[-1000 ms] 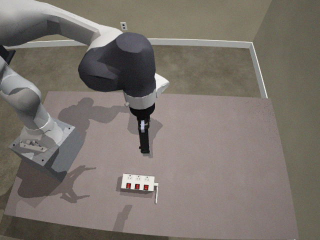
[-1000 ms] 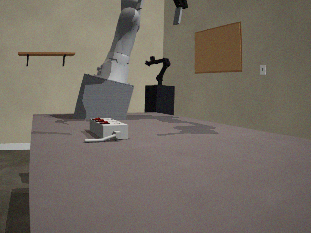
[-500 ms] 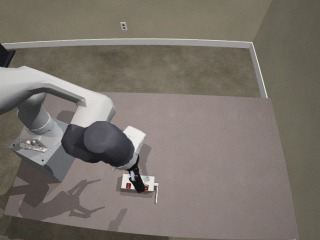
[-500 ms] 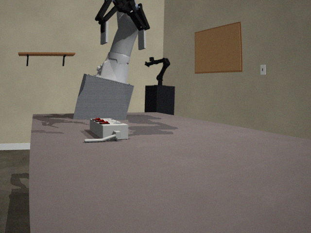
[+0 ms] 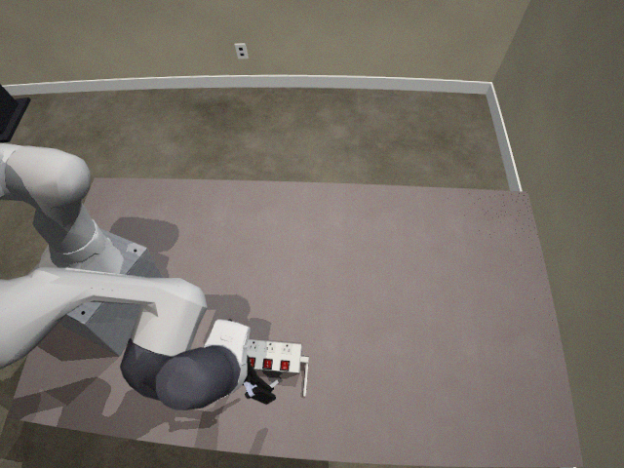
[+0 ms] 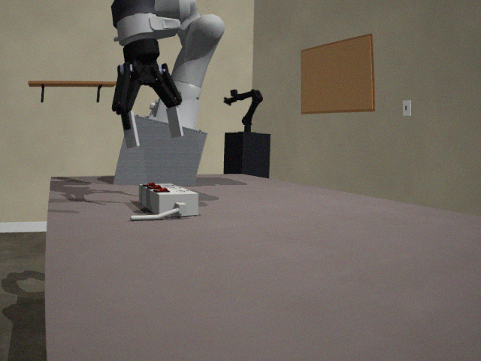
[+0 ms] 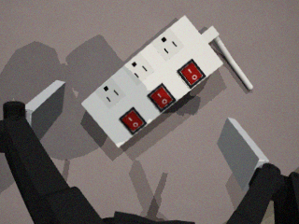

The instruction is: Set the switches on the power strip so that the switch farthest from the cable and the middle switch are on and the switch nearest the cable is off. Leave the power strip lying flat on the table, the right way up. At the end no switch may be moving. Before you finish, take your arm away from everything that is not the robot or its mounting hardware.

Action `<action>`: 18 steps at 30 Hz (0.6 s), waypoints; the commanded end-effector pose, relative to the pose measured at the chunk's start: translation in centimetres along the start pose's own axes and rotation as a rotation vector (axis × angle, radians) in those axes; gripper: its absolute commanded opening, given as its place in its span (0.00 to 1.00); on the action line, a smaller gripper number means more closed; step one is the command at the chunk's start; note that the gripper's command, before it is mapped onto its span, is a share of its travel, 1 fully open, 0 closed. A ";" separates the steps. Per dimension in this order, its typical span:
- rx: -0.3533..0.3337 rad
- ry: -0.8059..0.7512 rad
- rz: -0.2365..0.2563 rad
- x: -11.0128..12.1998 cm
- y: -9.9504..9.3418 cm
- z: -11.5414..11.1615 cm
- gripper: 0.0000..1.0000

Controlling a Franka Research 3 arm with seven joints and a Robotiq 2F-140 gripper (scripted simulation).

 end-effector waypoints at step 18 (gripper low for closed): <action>0.035 -0.317 0.013 0.8 0.9 -0.9 1.00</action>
Point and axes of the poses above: the point where the finger pads meet when closed, its own y axis out along the fingers, its own x axis across the jaws, z = x × y, the point moved 8 cm from there along -y, back along the fingers, and after that the axes turned 2 degrees about -y, right-handed, at the moved point
